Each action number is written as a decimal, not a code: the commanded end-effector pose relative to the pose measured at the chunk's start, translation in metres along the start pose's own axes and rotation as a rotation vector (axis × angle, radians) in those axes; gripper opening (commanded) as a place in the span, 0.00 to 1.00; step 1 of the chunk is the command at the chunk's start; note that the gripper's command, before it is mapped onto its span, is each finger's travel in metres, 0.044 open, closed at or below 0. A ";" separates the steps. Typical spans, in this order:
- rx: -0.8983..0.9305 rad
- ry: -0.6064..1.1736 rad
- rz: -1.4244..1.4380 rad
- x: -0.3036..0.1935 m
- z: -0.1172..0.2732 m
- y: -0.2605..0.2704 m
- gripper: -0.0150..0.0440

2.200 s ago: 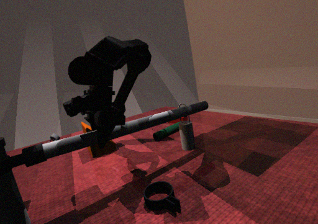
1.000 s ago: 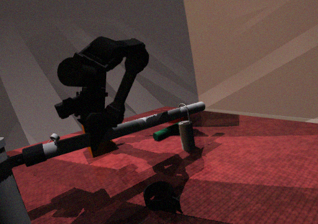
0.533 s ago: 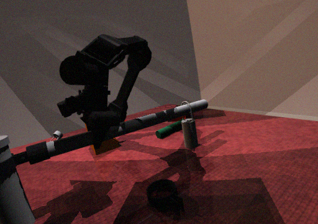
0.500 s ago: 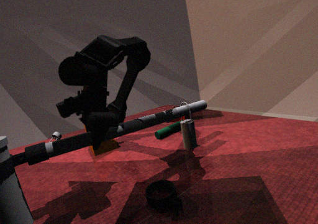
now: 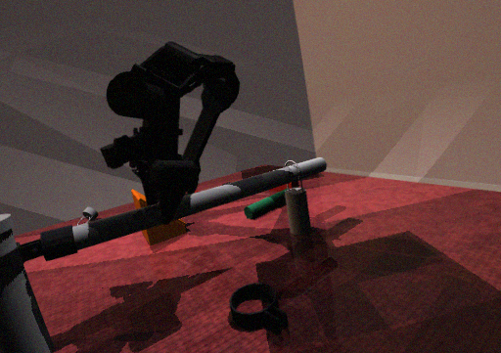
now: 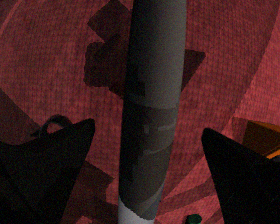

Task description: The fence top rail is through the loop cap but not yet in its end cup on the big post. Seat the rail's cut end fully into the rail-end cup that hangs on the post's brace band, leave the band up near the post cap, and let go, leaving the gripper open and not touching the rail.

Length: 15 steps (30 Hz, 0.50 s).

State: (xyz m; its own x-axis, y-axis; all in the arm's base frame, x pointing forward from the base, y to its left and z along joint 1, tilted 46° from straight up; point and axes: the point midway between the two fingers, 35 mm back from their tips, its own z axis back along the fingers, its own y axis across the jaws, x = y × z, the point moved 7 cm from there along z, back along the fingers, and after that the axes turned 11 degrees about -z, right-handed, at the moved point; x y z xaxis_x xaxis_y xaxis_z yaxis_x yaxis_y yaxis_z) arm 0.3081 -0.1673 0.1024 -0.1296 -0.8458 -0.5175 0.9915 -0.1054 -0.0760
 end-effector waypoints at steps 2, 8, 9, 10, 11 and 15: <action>0.006 -0.005 0.004 -0.015 0.023 -0.004 1.00; 0.014 -0.009 0.008 -0.013 0.031 -0.002 1.00; 0.014 -0.009 0.008 -0.013 0.038 -0.003 1.00; 0.014 -0.009 0.008 -0.013 0.045 -0.004 1.00; 0.014 -0.009 0.008 -0.013 0.053 -0.005 1.00; 0.013 -0.009 0.008 -0.014 0.068 -0.007 1.00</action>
State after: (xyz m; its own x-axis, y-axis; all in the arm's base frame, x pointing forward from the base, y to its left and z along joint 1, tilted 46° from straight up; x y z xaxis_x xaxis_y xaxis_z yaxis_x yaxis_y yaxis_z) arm 0.3057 -0.1843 0.1566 -0.1261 -0.8485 -0.5140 0.9920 -0.1117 -0.0590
